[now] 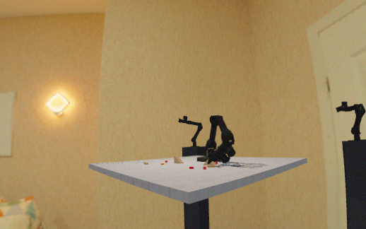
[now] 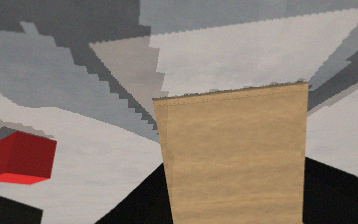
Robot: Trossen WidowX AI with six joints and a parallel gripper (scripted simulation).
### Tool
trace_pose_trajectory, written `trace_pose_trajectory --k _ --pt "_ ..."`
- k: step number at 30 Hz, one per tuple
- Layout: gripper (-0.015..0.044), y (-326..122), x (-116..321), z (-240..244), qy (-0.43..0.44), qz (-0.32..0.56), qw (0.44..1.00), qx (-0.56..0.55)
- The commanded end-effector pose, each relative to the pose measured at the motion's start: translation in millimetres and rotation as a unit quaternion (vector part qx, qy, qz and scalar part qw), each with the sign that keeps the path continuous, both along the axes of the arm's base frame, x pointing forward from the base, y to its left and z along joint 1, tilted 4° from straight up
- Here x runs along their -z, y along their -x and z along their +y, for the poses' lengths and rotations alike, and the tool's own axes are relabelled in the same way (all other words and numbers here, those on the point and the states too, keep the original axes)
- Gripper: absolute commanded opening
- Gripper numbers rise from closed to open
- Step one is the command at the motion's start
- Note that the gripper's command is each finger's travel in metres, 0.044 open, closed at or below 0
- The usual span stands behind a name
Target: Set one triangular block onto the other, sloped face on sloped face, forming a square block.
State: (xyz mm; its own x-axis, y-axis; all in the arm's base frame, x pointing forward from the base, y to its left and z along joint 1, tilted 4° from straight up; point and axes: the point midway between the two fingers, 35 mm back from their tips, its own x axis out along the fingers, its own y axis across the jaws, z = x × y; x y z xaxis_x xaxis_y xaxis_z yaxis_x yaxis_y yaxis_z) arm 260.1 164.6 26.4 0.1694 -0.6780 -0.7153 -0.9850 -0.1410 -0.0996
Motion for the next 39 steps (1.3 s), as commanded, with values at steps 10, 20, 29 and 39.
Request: trace_pose_trajectory --k 10,20,29,39 --pt "0.0 2.4 -44.8 1.4 -0.008 -0.002 1.0 -0.015" --pt "0.0 9.6 -93.2 -2.8 -0.017 -0.004 0.999 -0.032" --pt "0.0 11.1 -96.7 -4.2 -0.028 -0.017 0.999 -0.011" --pt "0.0 11.9 -95.3 -9.3 -0.09 -0.103 0.983 0.125"
